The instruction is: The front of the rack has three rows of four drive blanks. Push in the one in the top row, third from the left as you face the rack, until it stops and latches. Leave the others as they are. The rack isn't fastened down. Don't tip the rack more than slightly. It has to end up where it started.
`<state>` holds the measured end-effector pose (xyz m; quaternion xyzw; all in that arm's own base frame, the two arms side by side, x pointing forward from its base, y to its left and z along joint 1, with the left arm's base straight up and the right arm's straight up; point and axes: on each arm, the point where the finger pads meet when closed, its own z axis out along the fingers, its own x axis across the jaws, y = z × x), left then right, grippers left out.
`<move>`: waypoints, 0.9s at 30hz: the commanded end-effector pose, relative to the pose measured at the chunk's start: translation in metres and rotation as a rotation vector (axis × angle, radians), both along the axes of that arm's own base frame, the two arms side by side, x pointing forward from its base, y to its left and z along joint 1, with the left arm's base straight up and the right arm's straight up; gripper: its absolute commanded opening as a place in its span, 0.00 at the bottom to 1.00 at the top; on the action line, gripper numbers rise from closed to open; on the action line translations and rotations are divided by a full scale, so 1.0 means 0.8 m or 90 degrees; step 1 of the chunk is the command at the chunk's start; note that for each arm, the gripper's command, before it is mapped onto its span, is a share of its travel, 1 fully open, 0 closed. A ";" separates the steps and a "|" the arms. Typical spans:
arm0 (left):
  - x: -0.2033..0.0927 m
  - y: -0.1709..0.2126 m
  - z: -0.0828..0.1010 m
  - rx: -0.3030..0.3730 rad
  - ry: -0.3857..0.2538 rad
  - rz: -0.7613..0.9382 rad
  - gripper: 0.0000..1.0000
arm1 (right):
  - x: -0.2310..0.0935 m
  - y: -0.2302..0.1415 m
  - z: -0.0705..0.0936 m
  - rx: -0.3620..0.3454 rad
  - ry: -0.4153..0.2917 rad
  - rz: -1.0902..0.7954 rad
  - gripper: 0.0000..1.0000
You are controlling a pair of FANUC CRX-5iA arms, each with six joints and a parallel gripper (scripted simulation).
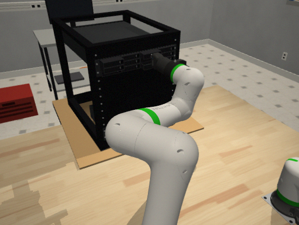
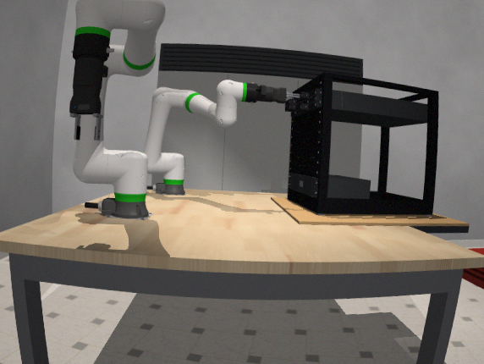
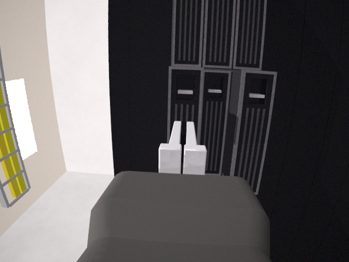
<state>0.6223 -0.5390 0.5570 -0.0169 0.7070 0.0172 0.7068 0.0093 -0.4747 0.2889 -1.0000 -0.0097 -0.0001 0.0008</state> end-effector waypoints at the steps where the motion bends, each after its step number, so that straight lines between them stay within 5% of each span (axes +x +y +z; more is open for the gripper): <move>1: 0.000 0.000 0.002 -0.001 -0.001 0.000 0.00 | 0.000 0.000 0.001 -0.001 0.000 0.000 1.00; 27: 0.021 0.001 0.002 -0.001 -0.001 0.000 0.00 | 0.000 0.000 0.001 -0.001 0.000 0.000 1.00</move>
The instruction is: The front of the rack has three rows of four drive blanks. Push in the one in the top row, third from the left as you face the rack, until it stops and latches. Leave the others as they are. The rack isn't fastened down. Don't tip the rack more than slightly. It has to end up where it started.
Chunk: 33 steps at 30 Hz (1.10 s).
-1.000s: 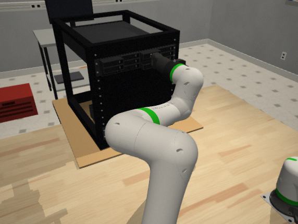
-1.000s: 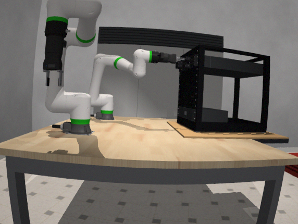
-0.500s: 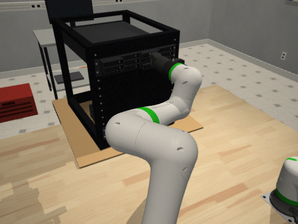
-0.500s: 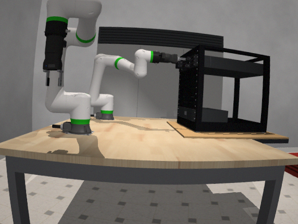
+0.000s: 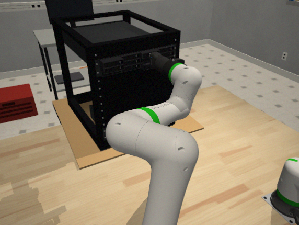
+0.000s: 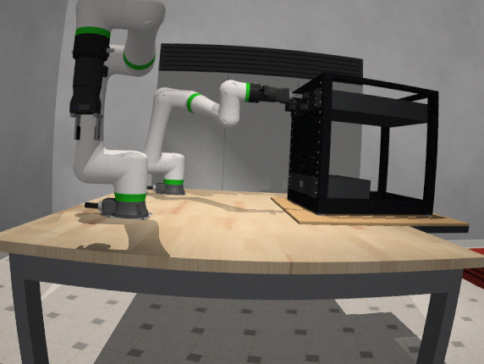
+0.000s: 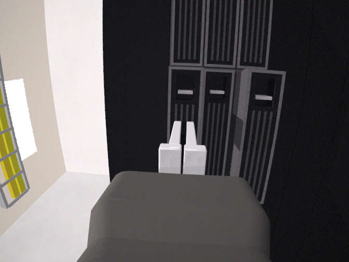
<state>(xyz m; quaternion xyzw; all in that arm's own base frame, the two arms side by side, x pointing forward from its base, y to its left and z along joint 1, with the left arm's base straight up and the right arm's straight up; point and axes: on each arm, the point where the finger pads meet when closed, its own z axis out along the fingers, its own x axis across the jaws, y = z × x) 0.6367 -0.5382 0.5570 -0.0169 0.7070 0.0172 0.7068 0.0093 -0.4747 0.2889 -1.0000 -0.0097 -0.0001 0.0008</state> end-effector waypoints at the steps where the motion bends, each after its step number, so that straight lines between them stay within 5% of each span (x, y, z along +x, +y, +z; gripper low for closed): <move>1: 0.005 0.001 0.002 -0.001 -0.001 0.000 0.00 | 0.000 0.000 0.001 -0.001 0.000 0.000 1.00; 33: 0.012 0.001 0.002 -0.001 -0.001 0.000 0.00 | 0.000 0.000 0.001 -0.001 0.000 0.000 1.00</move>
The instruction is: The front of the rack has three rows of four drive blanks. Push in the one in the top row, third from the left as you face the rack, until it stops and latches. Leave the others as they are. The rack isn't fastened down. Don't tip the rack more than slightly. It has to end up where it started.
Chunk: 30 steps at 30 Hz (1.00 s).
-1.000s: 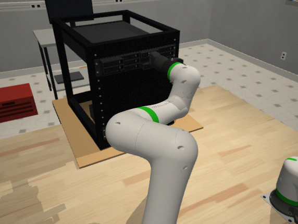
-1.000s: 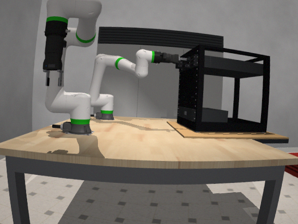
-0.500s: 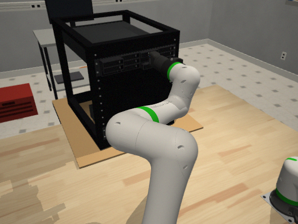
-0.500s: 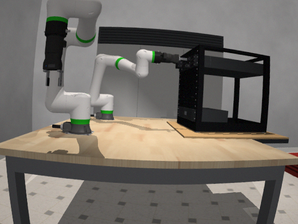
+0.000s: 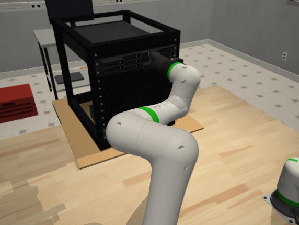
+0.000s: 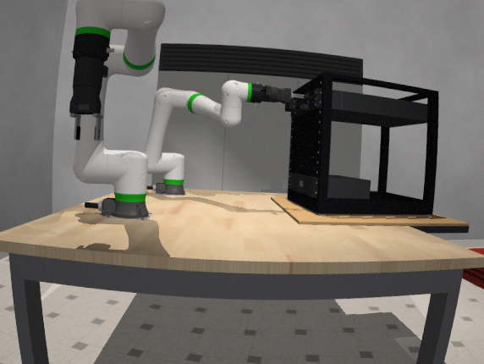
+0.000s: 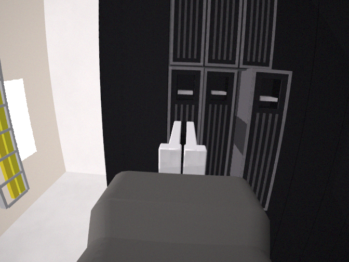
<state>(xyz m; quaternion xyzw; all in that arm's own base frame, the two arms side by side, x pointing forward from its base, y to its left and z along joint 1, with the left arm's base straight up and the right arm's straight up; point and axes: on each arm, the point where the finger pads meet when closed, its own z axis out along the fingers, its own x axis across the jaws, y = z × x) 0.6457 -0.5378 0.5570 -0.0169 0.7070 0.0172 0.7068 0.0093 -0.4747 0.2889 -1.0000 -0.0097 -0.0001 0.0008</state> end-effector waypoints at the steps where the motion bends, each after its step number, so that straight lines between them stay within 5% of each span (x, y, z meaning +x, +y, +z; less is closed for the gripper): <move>1: 0.001 0.001 0.002 -0.001 -0.001 0.000 0.00 | 0.000 0.000 0.001 -0.001 0.000 0.000 1.00; 30: 0.007 0.001 0.002 -0.001 -0.001 0.000 0.00 | 0.000 0.000 0.001 -0.001 0.000 0.000 1.00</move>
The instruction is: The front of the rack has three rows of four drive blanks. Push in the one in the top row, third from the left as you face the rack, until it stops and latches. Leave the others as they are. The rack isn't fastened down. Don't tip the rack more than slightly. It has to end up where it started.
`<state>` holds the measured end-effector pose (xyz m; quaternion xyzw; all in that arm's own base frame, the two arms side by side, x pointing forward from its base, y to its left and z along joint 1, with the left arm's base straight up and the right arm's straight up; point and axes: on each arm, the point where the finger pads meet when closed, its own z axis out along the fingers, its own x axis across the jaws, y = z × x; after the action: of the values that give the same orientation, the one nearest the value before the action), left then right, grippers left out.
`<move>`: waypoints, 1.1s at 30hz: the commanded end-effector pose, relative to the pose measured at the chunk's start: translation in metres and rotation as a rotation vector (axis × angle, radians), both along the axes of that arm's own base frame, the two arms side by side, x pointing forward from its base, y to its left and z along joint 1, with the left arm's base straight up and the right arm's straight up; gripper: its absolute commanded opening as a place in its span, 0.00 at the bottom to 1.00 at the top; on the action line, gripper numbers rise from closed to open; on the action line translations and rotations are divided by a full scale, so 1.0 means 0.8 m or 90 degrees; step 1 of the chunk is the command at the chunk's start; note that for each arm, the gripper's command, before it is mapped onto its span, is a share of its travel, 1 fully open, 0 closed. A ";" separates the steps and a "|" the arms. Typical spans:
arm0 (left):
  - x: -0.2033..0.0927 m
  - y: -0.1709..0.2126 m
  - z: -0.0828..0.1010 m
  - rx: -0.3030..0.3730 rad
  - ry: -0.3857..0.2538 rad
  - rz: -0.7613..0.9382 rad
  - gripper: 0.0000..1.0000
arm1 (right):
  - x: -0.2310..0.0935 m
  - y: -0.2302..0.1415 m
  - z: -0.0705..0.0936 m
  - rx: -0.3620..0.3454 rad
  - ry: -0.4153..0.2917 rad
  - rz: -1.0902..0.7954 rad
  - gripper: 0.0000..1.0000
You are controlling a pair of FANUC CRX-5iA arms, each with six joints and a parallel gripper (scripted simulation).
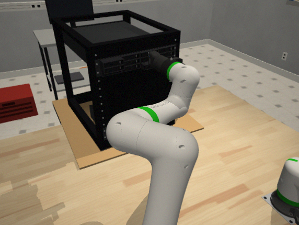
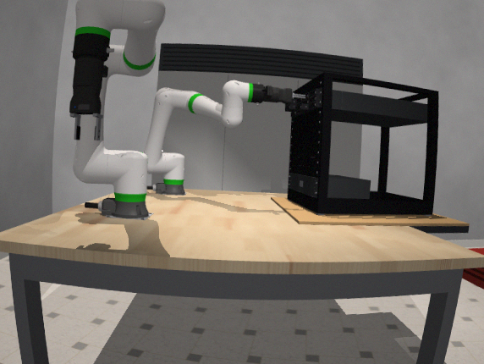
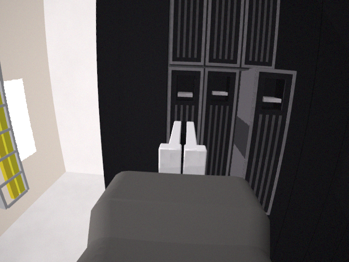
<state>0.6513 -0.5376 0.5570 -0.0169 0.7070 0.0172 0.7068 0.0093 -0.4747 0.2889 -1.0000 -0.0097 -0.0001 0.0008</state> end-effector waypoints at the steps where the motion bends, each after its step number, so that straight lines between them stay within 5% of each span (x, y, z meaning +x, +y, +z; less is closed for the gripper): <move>1: 0.000 0.000 0.002 -0.001 -0.001 0.000 0.00 | 0.000 0.000 0.001 -0.001 0.000 0.000 1.00; 33: 0.005 0.001 0.002 -0.001 -0.001 0.000 0.00 | 0.000 0.000 0.001 -0.001 0.000 0.000 1.00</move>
<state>0.6553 -0.5374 0.5570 -0.0169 0.7070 0.0172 0.7068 0.0093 -0.4747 0.2889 -1.0000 -0.0097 -0.0001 0.0008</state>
